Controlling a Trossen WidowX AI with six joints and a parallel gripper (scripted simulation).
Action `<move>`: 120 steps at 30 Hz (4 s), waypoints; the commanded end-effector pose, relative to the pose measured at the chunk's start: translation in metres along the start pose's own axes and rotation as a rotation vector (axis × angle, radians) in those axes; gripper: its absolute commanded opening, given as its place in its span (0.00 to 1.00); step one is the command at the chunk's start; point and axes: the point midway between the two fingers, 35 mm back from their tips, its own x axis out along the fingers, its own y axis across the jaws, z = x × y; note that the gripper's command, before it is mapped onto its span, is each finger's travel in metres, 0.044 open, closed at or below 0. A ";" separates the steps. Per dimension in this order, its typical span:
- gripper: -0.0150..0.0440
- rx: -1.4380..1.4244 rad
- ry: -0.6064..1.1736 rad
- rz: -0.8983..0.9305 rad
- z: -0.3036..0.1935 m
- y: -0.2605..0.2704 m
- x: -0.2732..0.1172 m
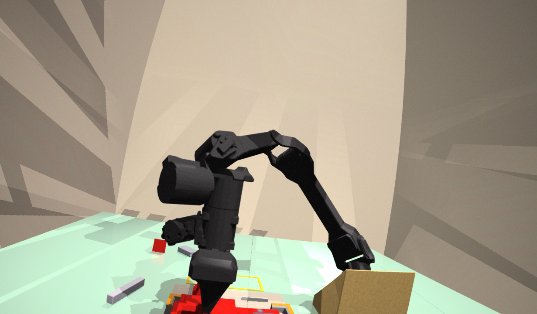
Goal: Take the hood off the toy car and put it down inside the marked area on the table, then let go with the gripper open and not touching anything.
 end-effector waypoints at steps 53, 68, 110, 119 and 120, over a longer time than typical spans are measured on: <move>1.00 -0.008 -0.001 -0.006 -0.002 -0.001 0.030; 0.78 0.000 0.000 -0.002 -0.002 -0.001 0.032; 0.25 -0.001 0.000 -0.001 -0.002 0.000 0.009; 0.25 -0.001 0.001 -0.001 -0.002 0.000 0.003; 0.25 -0.001 0.001 -0.001 -0.002 0.000 0.001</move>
